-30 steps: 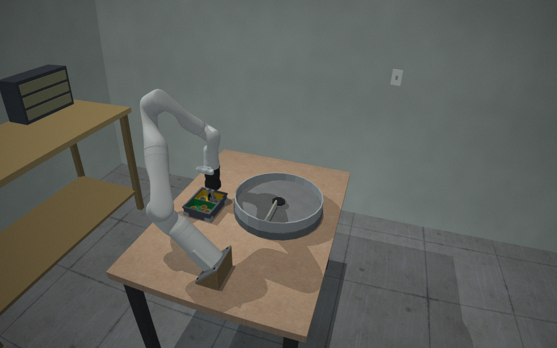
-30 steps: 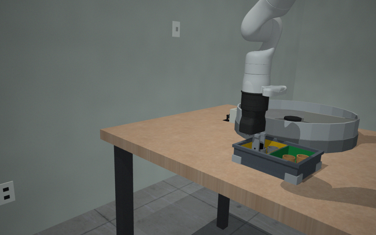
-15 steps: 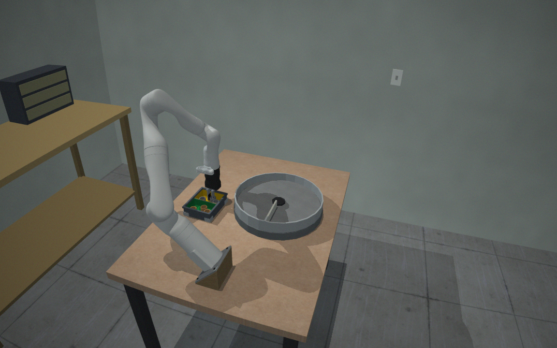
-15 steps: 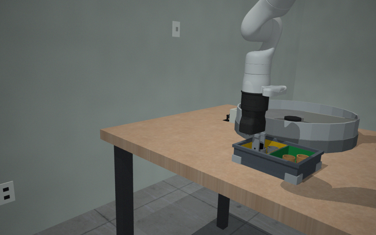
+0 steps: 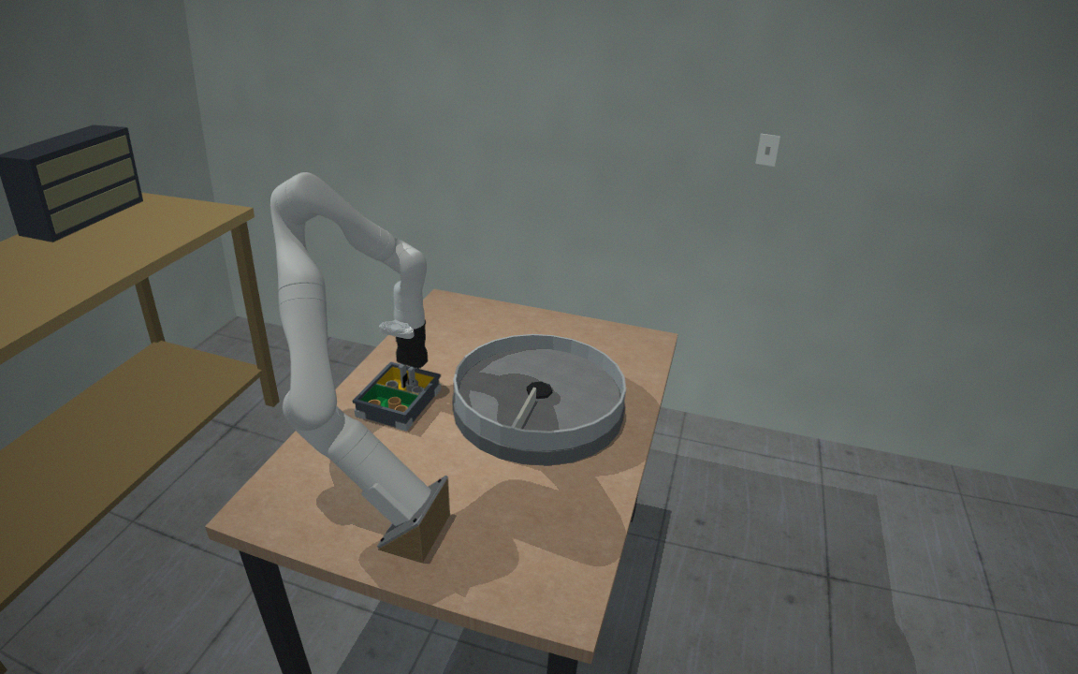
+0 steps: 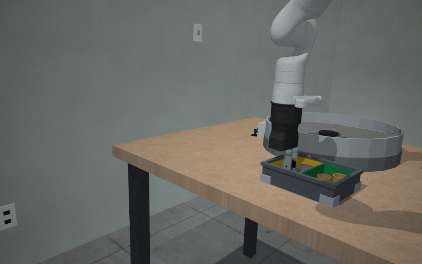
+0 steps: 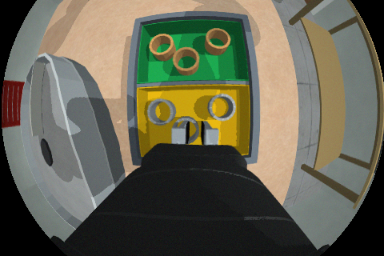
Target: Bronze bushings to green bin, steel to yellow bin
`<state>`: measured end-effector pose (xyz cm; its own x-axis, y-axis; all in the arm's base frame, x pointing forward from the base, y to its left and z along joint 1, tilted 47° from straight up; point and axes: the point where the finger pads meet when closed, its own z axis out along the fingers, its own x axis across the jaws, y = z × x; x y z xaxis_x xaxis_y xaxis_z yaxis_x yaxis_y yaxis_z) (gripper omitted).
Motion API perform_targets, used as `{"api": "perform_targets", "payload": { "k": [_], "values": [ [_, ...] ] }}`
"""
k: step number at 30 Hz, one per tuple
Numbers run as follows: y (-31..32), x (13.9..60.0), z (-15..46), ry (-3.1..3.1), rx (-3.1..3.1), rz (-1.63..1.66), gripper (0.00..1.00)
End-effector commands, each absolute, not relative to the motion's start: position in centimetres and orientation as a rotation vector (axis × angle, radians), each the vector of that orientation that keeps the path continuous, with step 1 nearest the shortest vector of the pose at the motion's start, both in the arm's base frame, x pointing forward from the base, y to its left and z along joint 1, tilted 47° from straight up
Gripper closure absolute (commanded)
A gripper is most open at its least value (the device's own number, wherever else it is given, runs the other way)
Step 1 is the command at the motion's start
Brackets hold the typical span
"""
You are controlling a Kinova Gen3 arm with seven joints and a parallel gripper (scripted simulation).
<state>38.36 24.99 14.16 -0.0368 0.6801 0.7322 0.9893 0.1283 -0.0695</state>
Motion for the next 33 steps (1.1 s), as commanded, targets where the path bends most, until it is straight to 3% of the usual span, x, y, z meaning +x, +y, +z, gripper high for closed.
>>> {"api": "perform_targets", "payload": {
  "k": [1, 33],
  "values": [
    [24.81, 38.47, 14.31, -1.782, -1.618, -0.634, 0.58],
    [24.20, 38.54, 14.88, -1.782, -1.617, -0.634, 0.58]
  ]
}}
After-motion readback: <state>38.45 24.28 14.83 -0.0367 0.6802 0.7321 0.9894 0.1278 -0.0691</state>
